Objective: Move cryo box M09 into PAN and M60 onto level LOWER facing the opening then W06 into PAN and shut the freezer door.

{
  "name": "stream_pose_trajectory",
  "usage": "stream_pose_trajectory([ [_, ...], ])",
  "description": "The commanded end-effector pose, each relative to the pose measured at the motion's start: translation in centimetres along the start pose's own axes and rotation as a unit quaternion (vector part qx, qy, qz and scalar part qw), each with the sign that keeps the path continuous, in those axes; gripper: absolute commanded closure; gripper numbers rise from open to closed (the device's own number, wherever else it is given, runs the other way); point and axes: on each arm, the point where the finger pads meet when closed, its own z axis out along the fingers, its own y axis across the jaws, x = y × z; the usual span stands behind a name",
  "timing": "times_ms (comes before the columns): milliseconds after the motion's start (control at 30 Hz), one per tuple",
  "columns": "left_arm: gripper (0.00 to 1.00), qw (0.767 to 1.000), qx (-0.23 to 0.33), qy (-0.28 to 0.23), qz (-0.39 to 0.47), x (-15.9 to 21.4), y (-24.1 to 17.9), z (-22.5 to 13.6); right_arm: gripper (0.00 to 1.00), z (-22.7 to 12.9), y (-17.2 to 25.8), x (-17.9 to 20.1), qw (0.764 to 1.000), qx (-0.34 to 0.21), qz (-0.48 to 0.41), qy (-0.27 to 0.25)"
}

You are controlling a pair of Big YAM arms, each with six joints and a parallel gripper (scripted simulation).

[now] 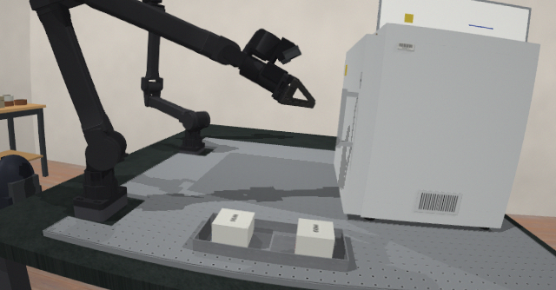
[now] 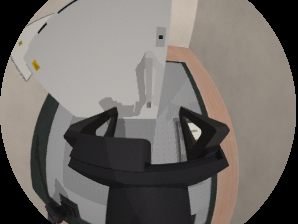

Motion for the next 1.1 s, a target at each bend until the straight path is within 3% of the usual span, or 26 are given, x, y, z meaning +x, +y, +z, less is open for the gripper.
stream_pose_trajectory([
  [0, 1.00, 1.000, 0.000, 0.016, -0.006, 1.7, 0.0, 0.4, 0.00, 0.0, -0.1, 0.2, 1.000, 0.003, 0.002, 0.003],
  [267, 1.00, 1.000, 0.000, 0.016, -0.006, 1.7, 0.0, 0.4, 0.00, 0.0, -0.1, 0.2, 1.000, 0.003, 0.002, 0.003],
  [300, 1.00, 1.000, 0.000, 0.016, -0.006, 1.7, 0.0, 0.4, 0.00, -0.3, 0.3, -2.3, 1.000, -0.002, 0.009, -0.020],
  [333, 1.00, 1.000, 0.000, 0.016, -0.006, 1.7, 0.0, 0.4, 0.70, -1.6, -0.4, -4.2, 1.000, -0.003, 0.023, -0.009],
  [367, 1.00, 1.000, 0.000, 0.016, -0.006, 1.7, 0.0, 0.4, 0.70, -1.9, -0.8, 0.2, 1.000, 0.000, 0.010, 0.024],
  [567, 1.00, 1.000, 0.000, 0.016, -0.006, 1.7, 0.0, 0.4, 0.70, -4.5, -1.2, 1.8, 1.000, -0.004, 0.006, 0.024],
  [600, 1.00, 1.000, 0.000, 0.016, -0.006, 1.7, 0.0, 0.4, 0.70, -5.3, -1.1, 1.2, 0.999, -0.008, 0.009, 0.043],
  [767, 1.00, 1.000, 0.000, 0.016, -0.006, 1.7, 0.0, 0.4, 0.70, -8.1, -2.7, 4.6, 0.998, -0.003, 0.005, 0.059],
  [867, 1.00, 1.000, 0.000, 0.016, -0.006, 1.7, 0.0, 0.4, 0.70, -8.2, -2.7, 4.6, 0.998, -0.003, 0.005, 0.059],
  [900, 1.00, 1.000, 0.000, 0.016, -0.006, 1.7, 0.0, 0.4, 0.70, -8.8, -2.7, 1.5, 0.998, -0.007, 0.018, 0.062],
  [933, 1.00, 1.000, 0.000, 0.016, -0.006, 1.7, 0.0, 0.4, 0.70, -9.9, -2.9, 1.6, 0.998, -0.009, 0.020, 0.063],
  [967, 1.00, 1.000, 0.000, 0.016, -0.006, 1.7, 0.0, 0.4, 0.70, -10.0, -3.4, 6.0, 0.996, -0.005, 0.005, 0.094],
  [1067, 1.00, 1.000, 0.000, 0.016, -0.006, 1.7, 0.0, 0.4, 0.70, -11.2, -4.0, 6.9, 0.996, -0.002, 0.005, 0.093],
])
